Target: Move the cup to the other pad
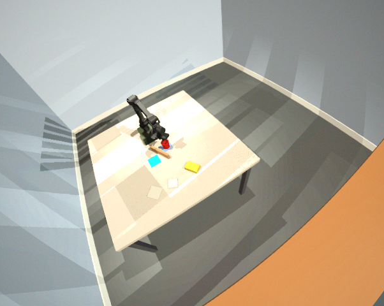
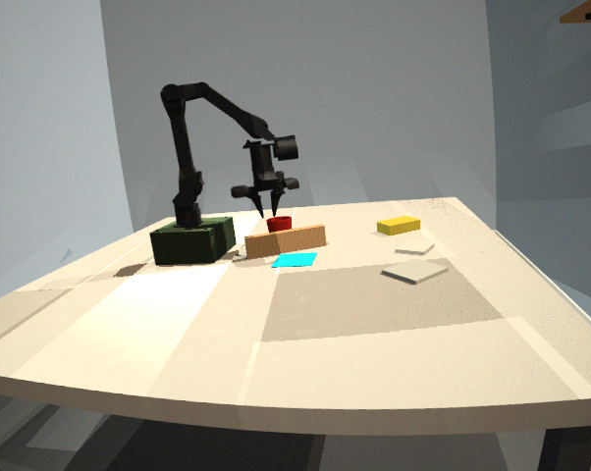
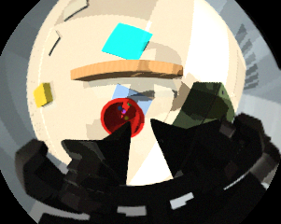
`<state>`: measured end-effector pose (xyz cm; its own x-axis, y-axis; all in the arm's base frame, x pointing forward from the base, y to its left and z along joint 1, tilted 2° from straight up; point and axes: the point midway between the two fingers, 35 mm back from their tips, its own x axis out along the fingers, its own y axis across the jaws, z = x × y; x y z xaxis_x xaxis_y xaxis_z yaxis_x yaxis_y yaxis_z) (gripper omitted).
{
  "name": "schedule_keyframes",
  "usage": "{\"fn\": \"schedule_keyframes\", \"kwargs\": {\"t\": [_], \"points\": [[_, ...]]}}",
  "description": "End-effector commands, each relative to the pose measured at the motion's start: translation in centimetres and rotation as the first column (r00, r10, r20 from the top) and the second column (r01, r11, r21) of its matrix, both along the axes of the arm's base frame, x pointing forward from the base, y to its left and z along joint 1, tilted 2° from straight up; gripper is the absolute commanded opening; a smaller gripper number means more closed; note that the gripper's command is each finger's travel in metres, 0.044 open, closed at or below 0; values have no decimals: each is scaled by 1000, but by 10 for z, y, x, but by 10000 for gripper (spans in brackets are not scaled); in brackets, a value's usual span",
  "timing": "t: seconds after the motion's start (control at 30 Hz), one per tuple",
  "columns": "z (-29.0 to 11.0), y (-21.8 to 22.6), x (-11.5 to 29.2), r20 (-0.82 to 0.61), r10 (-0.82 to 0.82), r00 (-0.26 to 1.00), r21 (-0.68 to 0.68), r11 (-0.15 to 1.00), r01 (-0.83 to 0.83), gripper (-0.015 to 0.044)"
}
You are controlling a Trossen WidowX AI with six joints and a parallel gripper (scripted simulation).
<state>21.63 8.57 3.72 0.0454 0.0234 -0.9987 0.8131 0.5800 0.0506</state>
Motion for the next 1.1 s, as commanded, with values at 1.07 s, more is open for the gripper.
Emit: {"fn": "schedule_keyframes", "kwargs": {"t": [1.07], "points": [[-46,-2,0,-3,-6,1000,-1,1000,6,89]]}}
